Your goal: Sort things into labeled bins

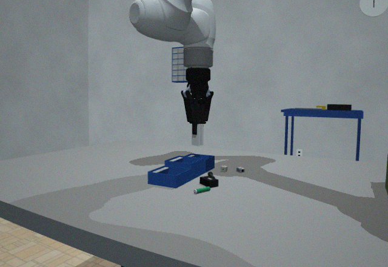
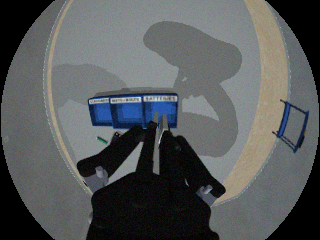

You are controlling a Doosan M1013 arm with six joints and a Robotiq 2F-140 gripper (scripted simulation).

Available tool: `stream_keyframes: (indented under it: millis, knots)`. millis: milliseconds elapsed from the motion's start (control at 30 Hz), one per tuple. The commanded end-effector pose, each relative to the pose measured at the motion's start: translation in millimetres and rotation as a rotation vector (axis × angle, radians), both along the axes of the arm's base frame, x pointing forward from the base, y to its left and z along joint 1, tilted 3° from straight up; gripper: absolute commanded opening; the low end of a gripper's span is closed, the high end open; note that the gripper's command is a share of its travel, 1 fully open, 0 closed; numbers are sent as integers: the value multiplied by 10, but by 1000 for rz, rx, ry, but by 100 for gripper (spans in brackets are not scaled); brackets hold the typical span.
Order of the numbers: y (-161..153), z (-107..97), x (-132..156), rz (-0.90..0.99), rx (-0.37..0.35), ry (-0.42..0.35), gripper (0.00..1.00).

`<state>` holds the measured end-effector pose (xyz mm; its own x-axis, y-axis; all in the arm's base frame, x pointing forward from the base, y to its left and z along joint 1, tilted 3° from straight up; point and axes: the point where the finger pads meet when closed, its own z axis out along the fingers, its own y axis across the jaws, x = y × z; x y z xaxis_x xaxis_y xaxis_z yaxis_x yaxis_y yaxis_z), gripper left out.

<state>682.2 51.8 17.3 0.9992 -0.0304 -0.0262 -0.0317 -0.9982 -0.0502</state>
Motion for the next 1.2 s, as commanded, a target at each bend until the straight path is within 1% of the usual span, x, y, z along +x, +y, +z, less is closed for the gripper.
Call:
stream_keyframes:
  millis: [0,467,533,767,1167]
  knots:
    - [0,-33,8,0,0,0,5]
    - [19,-405,-1,0,0,0,5]
    - [19,-405,-1,0,0,0,5]
    - [28,-592,-5,0,0,0,5]
    - [29,-599,-6,0,0,0,5]
